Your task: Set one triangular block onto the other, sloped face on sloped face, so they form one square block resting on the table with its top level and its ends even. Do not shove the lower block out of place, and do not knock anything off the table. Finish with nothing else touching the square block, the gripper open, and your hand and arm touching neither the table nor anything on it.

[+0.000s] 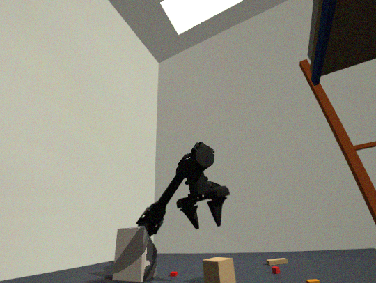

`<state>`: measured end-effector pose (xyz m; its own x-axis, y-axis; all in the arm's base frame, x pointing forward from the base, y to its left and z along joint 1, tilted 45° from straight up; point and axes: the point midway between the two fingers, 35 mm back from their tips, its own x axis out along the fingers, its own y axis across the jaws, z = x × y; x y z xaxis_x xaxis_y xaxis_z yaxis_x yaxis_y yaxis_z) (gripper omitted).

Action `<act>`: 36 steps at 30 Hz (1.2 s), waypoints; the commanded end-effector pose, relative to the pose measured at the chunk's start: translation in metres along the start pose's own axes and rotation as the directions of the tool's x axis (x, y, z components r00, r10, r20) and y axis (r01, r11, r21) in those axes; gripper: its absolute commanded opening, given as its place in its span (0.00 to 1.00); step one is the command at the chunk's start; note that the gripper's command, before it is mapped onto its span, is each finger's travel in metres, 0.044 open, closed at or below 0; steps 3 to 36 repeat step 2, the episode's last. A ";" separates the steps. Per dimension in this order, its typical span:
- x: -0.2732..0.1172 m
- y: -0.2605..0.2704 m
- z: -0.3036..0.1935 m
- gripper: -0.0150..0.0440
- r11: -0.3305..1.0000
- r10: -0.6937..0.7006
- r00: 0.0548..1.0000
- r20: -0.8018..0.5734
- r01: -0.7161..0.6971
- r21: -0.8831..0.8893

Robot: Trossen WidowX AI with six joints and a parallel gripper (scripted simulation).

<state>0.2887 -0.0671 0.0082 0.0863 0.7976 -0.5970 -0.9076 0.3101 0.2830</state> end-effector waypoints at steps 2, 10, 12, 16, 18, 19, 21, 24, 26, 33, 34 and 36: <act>0.001 0.000 0.000 1.00 1.000 0.000 1.000 0.002 0.000 0.004; 0.001 0.000 0.000 1.00 1.000 0.000 1.000 0.002 0.000 0.004; 0.001 0.000 0.000 1.00 1.000 0.000 1.000 0.002 0.000 0.004; 0.001 0.000 0.000 1.00 1.000 0.000 1.000 0.002 0.000 0.004; 0.001 0.000 0.000 1.00 1.000 0.000 1.000 0.002 0.000 0.004; 0.001 0.000 0.000 1.00 1.000 0.000 1.000 0.002 0.000 0.004; 0.001 0.000 0.000 1.00 1.000 0.000 1.000 0.002 0.000 0.004; 0.001 0.000 0.000 1.00 1.000 0.000 1.000 0.002 0.000 0.004; 0.001 0.000 0.000 1.00 1.000 0.000 1.000 0.002 0.000 0.004; 0.001 0.000 0.000 1.00 1.000 0.000 1.000 0.002 0.000 0.004; 0.001 0.000 0.000 1.00 1.000 0.000 1.000 0.002 0.000 0.004; 0.001 0.000 0.000 1.00 1.000 0.000 1.000 0.002 0.000 0.004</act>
